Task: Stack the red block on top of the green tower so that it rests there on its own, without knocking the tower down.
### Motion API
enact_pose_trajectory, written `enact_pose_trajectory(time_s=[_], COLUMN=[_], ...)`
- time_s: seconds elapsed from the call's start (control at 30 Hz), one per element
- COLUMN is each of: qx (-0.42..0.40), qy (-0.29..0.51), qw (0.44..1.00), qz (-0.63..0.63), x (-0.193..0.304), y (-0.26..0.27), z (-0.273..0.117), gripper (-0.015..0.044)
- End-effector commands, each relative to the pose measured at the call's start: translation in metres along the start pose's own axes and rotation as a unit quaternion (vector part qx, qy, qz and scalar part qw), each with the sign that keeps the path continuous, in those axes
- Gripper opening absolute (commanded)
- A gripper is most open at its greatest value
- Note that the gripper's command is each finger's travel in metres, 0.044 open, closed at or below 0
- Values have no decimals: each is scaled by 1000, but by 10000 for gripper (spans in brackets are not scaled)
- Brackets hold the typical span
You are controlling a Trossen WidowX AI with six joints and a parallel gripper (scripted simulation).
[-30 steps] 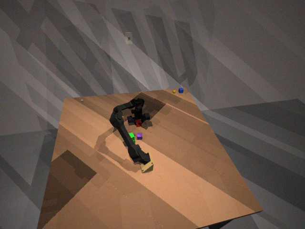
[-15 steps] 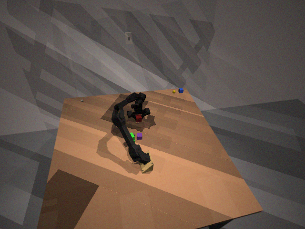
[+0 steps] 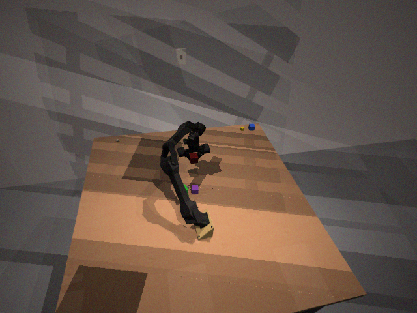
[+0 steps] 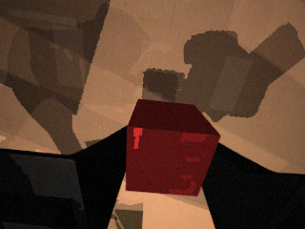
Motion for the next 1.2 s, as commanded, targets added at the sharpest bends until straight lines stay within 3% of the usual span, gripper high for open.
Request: enact_pose_trajectory(time_s=[0.0, 1.17], qx=[1, 1], qy=[4, 8], qw=[1000, 1000], qz=[-1, 1], x=[-1, 118], y=[1, 48], z=[-1, -18], gripper=[0, 0])
Point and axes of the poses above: the point midway between the two fingers, 35 mm back from their tips, its own z axis out along the fingers, its own y axis across the jaws, x = y × z, the point moved 8 cm from there along -z, back along the fingers, and after that the axes turned 11 degrees about z, right-handed, at the moved point
